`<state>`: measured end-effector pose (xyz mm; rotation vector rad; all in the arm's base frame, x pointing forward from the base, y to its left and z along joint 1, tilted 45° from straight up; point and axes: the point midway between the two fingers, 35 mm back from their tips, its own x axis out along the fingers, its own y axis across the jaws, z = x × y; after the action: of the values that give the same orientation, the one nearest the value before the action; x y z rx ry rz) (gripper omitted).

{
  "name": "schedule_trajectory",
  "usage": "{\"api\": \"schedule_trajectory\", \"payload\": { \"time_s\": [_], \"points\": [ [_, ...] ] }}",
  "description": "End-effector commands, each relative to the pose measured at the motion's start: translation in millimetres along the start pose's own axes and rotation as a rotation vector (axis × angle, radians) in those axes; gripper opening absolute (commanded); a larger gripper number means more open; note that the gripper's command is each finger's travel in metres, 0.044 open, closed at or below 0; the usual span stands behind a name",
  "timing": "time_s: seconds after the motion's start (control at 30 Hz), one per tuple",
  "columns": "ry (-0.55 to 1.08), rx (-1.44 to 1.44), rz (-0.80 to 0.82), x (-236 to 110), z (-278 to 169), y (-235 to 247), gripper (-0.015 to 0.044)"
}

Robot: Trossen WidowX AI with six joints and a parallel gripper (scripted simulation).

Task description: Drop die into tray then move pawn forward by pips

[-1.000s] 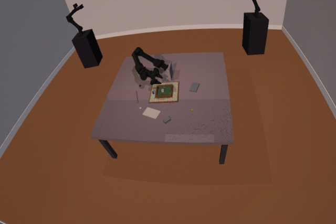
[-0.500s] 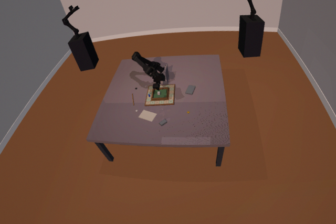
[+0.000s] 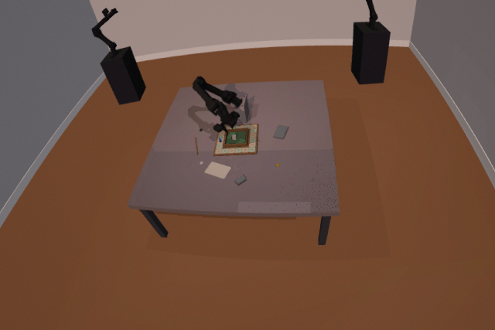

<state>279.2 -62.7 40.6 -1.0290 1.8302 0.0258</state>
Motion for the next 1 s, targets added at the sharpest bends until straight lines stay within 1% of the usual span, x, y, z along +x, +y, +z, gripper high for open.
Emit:
{"api": "schedule_trajectory", "payload": {
  "time_s": [0.0, 0.07, 0.13, 0.87, 0.97],
  "points": [
    [0.008, 0.907, -0.064, 11, -34, -48, 0.0200],
    [0.006, 1.123, -0.083, 13, -44, -58, 0.0200],
    [0.005, 1.199, -0.089, 14, -48, -61, 0.0200],
    [0.005, 1.199, -0.090, 14, -52, -61, 0.0200],
    [0.005, 1.199, -0.090, 24, -52, -62, 0.0200]
  ]
}}
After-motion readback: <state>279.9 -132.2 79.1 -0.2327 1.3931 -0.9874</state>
